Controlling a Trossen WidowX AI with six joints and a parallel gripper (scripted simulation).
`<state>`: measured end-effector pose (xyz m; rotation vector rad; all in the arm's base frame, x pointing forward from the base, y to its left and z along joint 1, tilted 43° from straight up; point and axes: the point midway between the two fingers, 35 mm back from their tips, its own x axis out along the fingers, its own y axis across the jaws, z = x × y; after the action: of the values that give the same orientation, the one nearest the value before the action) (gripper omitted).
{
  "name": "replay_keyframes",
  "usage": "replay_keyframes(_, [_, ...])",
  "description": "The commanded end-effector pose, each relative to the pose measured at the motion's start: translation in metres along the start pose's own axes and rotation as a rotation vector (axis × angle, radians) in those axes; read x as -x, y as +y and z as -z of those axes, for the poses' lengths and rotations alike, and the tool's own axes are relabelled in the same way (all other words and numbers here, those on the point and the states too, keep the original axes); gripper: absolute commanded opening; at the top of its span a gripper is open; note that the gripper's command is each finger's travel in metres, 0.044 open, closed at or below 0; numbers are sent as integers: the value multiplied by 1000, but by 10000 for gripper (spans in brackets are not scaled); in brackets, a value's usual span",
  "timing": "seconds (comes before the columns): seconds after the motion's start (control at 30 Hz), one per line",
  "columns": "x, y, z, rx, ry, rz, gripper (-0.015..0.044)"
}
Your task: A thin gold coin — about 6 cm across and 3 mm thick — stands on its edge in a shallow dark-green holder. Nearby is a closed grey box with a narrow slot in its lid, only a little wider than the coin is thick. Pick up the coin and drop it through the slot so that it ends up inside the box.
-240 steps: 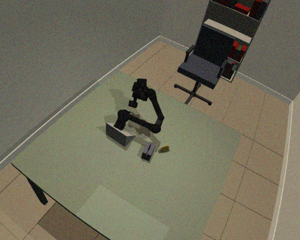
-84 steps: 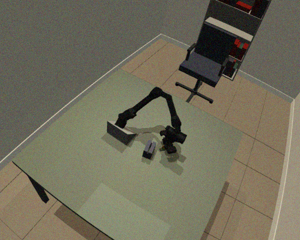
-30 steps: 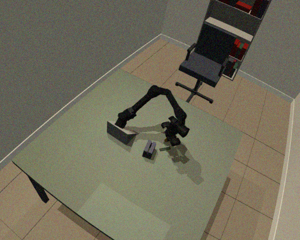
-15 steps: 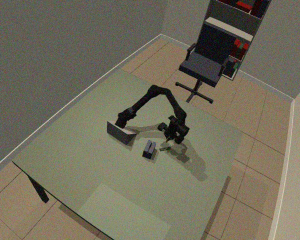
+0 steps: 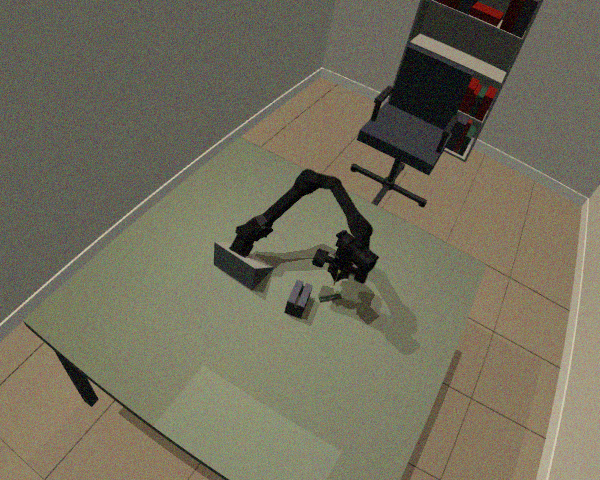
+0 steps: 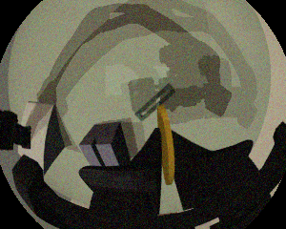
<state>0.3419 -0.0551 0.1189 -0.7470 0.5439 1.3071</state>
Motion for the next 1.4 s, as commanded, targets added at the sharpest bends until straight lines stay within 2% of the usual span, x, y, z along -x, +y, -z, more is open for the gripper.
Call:
replay_keyframes(0.0, [0, 3, 2, 17, 3, -5, 0])
replay_keyframes(1.37, [1, 80, 74, 14, 11, -8, 0])
